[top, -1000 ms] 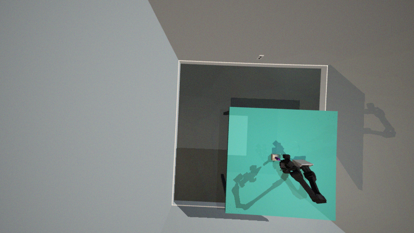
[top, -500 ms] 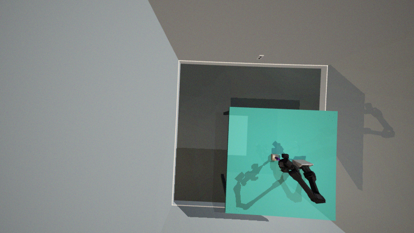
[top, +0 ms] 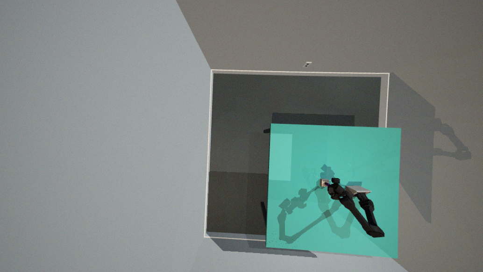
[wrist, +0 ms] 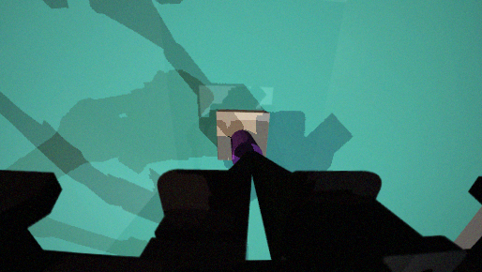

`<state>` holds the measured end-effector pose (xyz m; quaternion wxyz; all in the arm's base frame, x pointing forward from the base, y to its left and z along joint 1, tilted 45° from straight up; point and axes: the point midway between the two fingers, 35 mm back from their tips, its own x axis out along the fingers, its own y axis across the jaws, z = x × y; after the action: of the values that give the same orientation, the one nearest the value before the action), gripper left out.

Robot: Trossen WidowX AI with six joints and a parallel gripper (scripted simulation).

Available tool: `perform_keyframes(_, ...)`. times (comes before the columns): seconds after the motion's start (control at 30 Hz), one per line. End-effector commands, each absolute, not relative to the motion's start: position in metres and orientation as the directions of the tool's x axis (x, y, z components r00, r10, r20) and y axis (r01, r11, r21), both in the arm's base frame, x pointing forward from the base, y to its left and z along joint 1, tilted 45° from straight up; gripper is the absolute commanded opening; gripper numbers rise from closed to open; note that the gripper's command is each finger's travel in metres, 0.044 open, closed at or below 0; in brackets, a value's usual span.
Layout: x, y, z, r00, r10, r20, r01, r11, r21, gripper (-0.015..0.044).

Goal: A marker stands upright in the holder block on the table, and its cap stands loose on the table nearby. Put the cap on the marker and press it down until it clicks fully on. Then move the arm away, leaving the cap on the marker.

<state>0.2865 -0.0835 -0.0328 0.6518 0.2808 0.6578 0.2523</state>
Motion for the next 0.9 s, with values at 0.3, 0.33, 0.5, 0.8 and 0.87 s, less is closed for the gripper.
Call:
perform_keyframes(0.3, 0.289, -0.127, 0.008, 0.008, 0.696, -0.718, 0.044, 0.717, 0.696, 0.0)
perform_keyframes(0.33, 0.288, -0.136, 0.018, 0.007, 0.696, -0.718, 0.044, 0.717, 0.696, 0.0)
perform_keyframes(0.5, 0.286, -0.148, 0.031, 0.006, 0.697, -0.717, 0.045, 0.716, 0.697, 0.0)
perform_keyframes(0.8, 0.286, -0.148, 0.031, 0.006, 0.697, -0.717, 0.045, 0.716, 0.697, 0.021)
perform_keyframes(0.87, 0.286, -0.148, 0.031, 0.006, 0.697, -0.717, 0.045, 0.716, 0.697, 0.0262)
